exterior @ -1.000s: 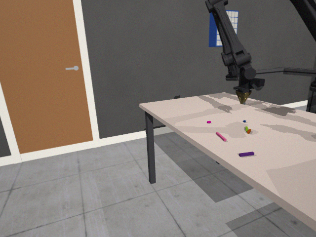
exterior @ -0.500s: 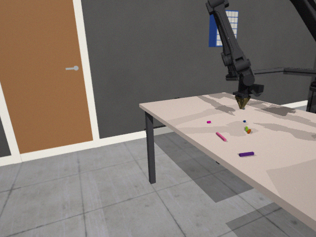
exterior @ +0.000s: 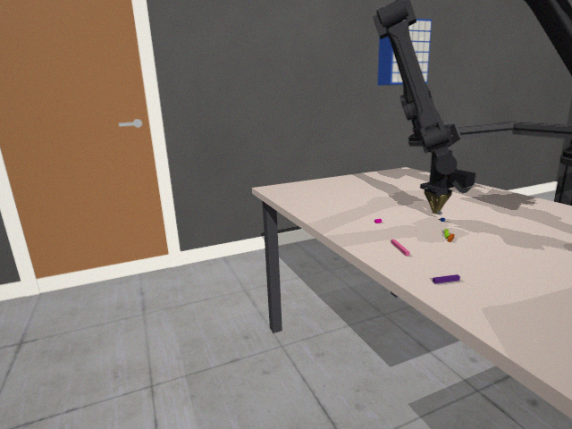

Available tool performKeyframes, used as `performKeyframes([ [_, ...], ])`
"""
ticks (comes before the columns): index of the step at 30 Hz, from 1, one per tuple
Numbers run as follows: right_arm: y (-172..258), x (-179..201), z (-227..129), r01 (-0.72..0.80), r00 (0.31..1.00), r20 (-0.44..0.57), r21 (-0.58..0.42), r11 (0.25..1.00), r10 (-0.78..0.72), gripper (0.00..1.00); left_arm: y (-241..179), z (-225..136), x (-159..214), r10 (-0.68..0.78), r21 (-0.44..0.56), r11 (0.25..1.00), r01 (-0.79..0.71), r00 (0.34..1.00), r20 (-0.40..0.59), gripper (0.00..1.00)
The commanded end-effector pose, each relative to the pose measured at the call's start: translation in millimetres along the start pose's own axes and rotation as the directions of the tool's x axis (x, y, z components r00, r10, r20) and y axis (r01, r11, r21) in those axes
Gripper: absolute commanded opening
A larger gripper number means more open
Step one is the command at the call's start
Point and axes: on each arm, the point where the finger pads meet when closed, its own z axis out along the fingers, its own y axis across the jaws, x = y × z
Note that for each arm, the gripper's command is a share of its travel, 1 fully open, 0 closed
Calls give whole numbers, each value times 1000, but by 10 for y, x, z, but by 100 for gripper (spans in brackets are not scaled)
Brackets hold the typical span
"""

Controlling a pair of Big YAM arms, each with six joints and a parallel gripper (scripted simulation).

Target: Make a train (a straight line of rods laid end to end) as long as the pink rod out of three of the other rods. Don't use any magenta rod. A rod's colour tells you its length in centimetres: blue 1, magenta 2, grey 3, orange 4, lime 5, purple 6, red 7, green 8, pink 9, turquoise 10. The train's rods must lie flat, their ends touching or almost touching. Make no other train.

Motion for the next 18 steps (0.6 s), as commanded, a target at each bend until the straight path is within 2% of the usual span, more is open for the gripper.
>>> performKeyframes([
  [1, -177, -149, -73, -1, 999, 49, 39, 999, -1, 4, 48, -14, -481, 12, -8, 1000, -11, 996, 88, 100],
  [5, -99, -68, 58, 2, 1000, 25, 16, 1000, -2, 4, 48, -14, -481, 12, -8, 1000, -11, 996, 88, 100],
  [18, -103, -80, 19, 2, 1000, 31, 22, 1000, -2, 4, 48, -14, -481, 12, -8, 1000, -11, 996, 88, 100],
])
